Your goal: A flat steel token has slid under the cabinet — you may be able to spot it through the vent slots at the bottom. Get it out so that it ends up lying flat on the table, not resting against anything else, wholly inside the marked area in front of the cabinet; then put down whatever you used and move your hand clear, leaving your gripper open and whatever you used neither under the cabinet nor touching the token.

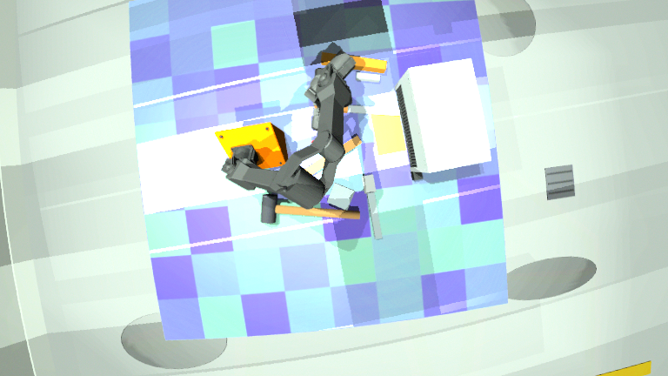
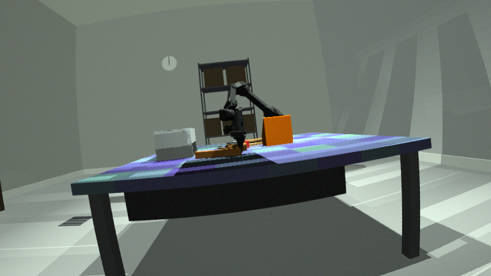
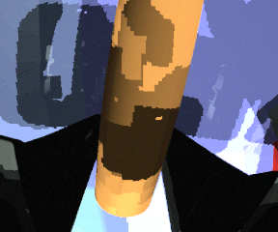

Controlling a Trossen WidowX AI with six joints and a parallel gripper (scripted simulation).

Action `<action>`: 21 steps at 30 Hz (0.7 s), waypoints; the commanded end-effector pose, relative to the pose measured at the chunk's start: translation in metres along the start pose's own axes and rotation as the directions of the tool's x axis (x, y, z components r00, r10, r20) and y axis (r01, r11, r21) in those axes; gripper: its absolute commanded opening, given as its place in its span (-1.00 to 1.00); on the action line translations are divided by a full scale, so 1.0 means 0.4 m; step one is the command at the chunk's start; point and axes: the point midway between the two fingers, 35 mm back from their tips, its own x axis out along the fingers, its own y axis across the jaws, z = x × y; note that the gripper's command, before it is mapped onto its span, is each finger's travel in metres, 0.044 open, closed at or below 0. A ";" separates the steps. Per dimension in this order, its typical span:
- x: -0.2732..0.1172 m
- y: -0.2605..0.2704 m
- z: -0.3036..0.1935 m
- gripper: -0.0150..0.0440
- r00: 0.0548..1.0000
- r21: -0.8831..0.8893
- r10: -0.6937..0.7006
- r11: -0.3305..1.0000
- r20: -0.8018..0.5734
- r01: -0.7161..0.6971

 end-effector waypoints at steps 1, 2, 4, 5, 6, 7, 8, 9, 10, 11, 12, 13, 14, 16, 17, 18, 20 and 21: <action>-0.001 0.000 0.022 -0.49 1.000 0.005 0.001 1.000 0.005 -0.001; -0.001 0.000 0.026 -0.49 1.000 0.005 0.001 1.000 0.005 -0.001; -0.001 0.000 0.033 -0.49 1.000 0.005 0.001 1.000 0.005 -0.001; -0.001 0.000 0.037 -0.49 1.000 0.005 0.001 1.000 0.005 -0.001; -0.001 0.000 0.041 -0.49 1.000 0.005 0.001 1.000 0.005 -0.001; -0.001 0.000 0.044 -0.49 1.000 0.005 0.000 1.000 0.006 -0.001; -0.001 0.000 0.048 -0.49 1.000 0.005 0.000 1.000 0.006 0.000; -0.001 0.000 0.052 -0.49 1.000 0.005 0.000 1.000 0.006 0.000; -0.001 0.000 0.056 -0.49 1.000 0.005 0.000 1.000 0.006 0.000; -0.001 0.000 0.059 -0.49 1.000 0.005 0.000 1.000 0.006 0.000; -0.001 -0.001 0.063 -0.49 1.000 0.005 0.000 1.000 0.006 0.000; -0.001 -0.001 0.067 -0.49 1.000 0.005 0.000 1.000 0.006 0.000; -0.001 -0.001 0.071 -0.49 1.000 0.005 0.000 1.000 0.006 0.000; -0.001 -0.001 0.078 -0.49 1.000 0.005 0.000 1.000 0.006 0.000; -0.001 -0.001 0.081 -0.49 1.000 0.005 0.000 1.000 0.006 0.000; -0.001 -0.001 0.085 -0.49 1.000 0.006 0.000 1.000 0.006 0.000; -0.001 -0.001 0.092 -0.49 1.000 0.006 0.000 1.000 0.006 0.000; -0.001 -0.001 0.095 -0.49 1.000 0.006 0.000 1.000 0.006 0.000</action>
